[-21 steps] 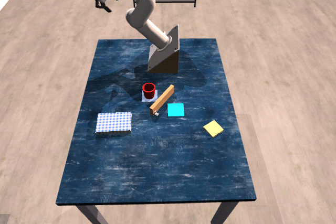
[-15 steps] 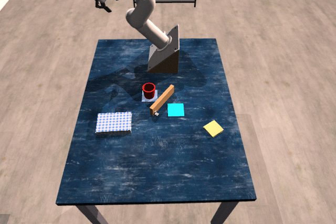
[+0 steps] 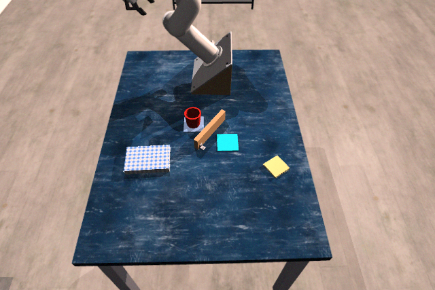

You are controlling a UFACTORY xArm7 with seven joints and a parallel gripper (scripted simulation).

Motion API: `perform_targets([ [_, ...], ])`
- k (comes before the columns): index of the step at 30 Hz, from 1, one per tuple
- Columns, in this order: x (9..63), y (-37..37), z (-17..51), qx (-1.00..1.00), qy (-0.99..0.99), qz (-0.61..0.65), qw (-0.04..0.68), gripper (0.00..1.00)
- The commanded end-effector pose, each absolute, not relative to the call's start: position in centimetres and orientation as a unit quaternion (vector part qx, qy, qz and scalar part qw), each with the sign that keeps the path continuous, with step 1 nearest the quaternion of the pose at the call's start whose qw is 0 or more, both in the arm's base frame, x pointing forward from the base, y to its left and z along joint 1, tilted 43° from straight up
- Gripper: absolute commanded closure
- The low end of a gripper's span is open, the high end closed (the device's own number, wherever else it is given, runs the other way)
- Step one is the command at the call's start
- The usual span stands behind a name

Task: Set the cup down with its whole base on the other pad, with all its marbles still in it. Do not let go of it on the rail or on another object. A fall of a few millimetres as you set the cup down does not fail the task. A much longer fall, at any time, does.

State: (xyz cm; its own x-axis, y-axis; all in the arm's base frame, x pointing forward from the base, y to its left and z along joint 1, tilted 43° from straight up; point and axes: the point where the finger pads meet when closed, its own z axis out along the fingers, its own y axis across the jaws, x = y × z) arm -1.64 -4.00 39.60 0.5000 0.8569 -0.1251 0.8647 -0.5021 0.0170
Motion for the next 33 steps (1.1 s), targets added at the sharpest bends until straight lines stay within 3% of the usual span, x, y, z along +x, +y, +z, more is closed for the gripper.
perform_targets([
  [1, -0.6, -3.8, 39.8, 0.863, 0.500, -0.056, 0.050, 1.00],
  [11, 10.5, -0.6, 38.8, 0.830, 0.525, -0.106, 0.156, 1.00],
  [18, 15.4, 1.0, 37.1, 0.816, 0.532, -0.121, 0.190, 1.00],
  [33, 27.7, 3.9, 26.8, 0.785, 0.536, -0.153, 0.270, 1.00],
])
